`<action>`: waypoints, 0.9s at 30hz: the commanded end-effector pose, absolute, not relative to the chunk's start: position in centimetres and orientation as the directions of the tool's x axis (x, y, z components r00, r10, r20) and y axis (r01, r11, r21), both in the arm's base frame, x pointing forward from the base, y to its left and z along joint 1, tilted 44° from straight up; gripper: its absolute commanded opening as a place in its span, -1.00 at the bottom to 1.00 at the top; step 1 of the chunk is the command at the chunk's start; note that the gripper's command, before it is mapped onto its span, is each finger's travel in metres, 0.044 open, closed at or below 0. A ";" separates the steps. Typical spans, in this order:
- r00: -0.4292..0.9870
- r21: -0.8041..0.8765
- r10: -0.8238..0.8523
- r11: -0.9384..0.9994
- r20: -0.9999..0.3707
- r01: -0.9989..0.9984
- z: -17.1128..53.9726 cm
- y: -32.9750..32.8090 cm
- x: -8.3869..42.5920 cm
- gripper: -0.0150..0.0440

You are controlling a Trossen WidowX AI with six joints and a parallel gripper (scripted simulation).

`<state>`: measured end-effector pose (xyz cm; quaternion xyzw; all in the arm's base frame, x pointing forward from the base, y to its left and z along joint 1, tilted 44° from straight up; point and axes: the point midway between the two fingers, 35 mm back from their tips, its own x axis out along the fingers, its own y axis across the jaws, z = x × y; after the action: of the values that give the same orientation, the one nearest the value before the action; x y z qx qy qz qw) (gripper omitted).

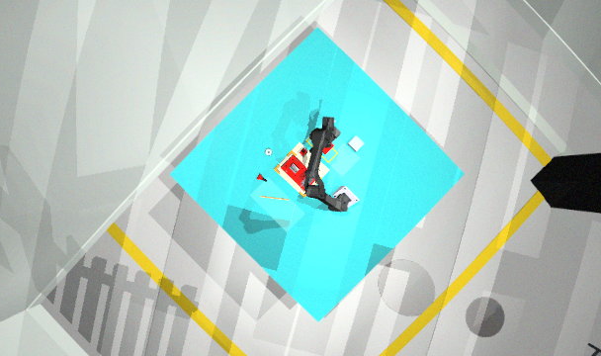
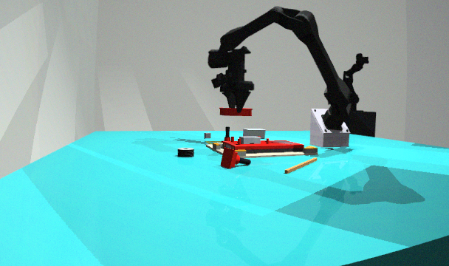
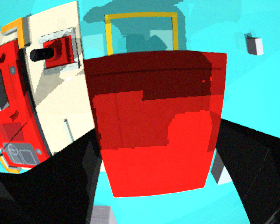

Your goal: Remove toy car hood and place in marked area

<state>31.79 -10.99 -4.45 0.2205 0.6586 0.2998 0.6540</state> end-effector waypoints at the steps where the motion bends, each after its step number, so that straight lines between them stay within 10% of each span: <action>1: -0.049 0.683 0.683 0.723 -0.729 -0.101 -4.8 -10.8 31.8 -0.49; 27: -0.048 0.683 0.682 0.723 -0.729 -0.101 -6.2 -9.5 31.8 -0.49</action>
<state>31.96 -9.86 -5.90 0.2161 0.6580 0.2999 0.6561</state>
